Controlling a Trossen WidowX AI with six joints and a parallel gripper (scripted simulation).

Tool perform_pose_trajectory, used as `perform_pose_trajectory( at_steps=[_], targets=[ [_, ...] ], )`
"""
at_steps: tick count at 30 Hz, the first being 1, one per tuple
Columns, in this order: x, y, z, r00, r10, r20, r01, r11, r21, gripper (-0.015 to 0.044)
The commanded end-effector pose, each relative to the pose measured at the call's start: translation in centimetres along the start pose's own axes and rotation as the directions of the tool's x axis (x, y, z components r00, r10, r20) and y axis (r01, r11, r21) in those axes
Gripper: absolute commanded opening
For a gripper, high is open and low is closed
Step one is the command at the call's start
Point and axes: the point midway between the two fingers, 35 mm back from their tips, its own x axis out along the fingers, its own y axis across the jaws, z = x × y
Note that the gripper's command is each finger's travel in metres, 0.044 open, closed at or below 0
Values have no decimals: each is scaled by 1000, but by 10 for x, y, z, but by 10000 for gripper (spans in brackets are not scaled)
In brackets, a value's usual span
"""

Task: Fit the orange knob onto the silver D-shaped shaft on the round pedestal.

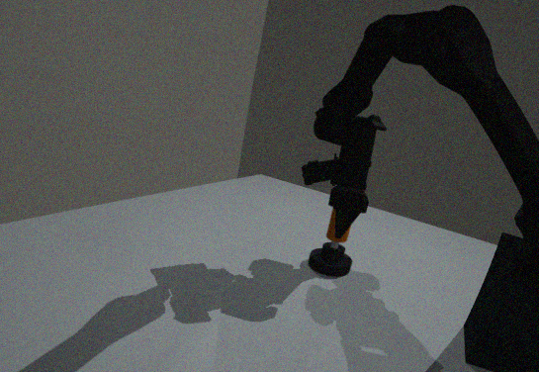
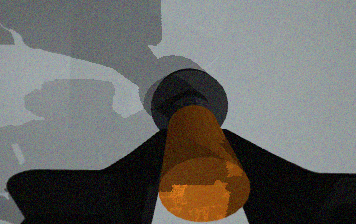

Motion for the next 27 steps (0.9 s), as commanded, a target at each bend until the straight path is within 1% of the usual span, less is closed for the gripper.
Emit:
perform_pose_trajectory(
  at_steps=[1, 14, 20, 22, 27],
  targets=[
    [0, 0, -1, 1000, 0, 0, 0, 1000, -7, 0],
    [1, 1, -2, 1000, 0, 0, 0, 1000, -7, 0],
    [-5, 1, -1, 1000, 0, 0, 0, 1000, -7, 0],
    [-5, 1, -1, 1000, 0, 0, 0, 999, -33, 0],
    [-4, -1, 1, 1000, 0, 0, 0, 979, -204, 0]
  ],
)
